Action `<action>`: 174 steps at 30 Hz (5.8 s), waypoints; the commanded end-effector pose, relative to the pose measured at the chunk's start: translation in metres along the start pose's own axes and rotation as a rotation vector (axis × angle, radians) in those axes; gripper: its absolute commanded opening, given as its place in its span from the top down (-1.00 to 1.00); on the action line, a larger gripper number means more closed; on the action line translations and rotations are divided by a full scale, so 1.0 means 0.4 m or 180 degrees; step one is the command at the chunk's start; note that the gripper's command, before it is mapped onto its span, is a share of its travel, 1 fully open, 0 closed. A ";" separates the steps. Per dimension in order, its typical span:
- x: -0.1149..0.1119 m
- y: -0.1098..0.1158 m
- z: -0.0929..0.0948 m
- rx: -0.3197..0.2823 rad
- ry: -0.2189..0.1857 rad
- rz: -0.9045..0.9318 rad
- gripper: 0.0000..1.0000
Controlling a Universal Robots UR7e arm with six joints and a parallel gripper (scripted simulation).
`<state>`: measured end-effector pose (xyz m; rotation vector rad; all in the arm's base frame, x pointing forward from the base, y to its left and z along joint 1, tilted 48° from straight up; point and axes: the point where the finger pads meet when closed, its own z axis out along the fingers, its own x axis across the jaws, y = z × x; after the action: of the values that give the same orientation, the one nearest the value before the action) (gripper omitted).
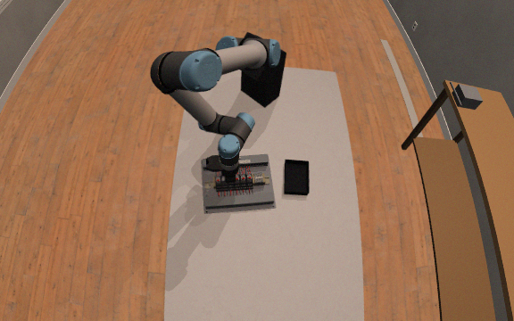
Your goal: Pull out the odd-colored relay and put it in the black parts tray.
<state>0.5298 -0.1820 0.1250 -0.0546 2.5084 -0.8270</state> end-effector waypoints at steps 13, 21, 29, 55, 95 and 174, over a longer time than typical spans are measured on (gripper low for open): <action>-0.003 0.000 -0.001 0.0001 0.0081 0.0000 1.00; -0.003 0.000 -0.001 0.0001 0.0117 0.0001 1.00; -0.004 0.000 -0.002 0.0001 0.0163 0.0000 1.00; -0.002 0.000 -0.002 0.0001 0.0017 0.0001 1.00; 0.003 0.000 -0.003 0.0001 -0.0196 0.0000 1.00; 0.010 0.000 -0.004 0.0001 -0.0483 0.0001 1.00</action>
<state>0.5253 -0.1824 0.1234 -0.1166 2.3583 -0.7903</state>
